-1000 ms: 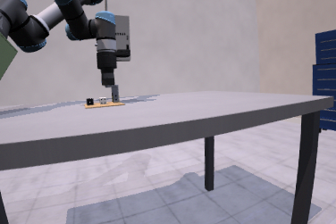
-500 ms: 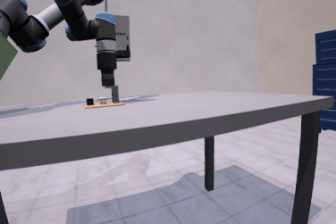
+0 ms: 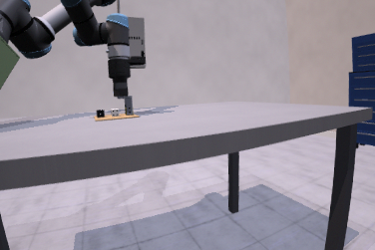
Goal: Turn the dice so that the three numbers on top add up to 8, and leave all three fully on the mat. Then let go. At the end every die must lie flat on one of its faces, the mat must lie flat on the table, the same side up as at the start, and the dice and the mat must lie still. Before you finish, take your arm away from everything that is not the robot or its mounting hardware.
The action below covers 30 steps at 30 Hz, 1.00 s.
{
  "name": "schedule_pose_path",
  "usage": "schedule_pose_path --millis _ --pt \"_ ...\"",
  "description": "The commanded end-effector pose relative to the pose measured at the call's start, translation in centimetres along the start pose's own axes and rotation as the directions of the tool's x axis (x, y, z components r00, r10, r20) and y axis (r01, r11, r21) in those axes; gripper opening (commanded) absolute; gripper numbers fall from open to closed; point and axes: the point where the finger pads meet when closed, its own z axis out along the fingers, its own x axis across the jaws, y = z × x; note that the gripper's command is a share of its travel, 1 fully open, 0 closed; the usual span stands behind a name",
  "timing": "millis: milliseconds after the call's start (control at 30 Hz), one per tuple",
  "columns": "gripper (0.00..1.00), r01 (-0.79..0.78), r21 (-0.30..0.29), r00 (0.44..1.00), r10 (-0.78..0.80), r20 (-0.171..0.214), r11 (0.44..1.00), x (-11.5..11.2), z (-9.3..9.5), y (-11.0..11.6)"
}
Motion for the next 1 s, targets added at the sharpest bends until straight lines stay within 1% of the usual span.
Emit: schedule_pose_path --millis 0,833,867,933,967 --pt "0.49 0.0 0.001 1.0 0.0 0.0 1.0 0.01 -0.04 -0.04" --pt "0.49 0.0 0.001 1.0 0.0 0.0 1.0 0.01 -0.04 -0.04" --pt "0.55 0.0 0.001 1.0 0.0 0.0 1.0 0.01 -0.04 -0.04" --pt "0.55 0.0 0.001 1.0 0.0 0.0 1.0 0.01 -0.04 -0.04" --pt "0.61 0.0 0.001 1.0 0.0 0.0 1.0 0.01 -0.04 -0.04"
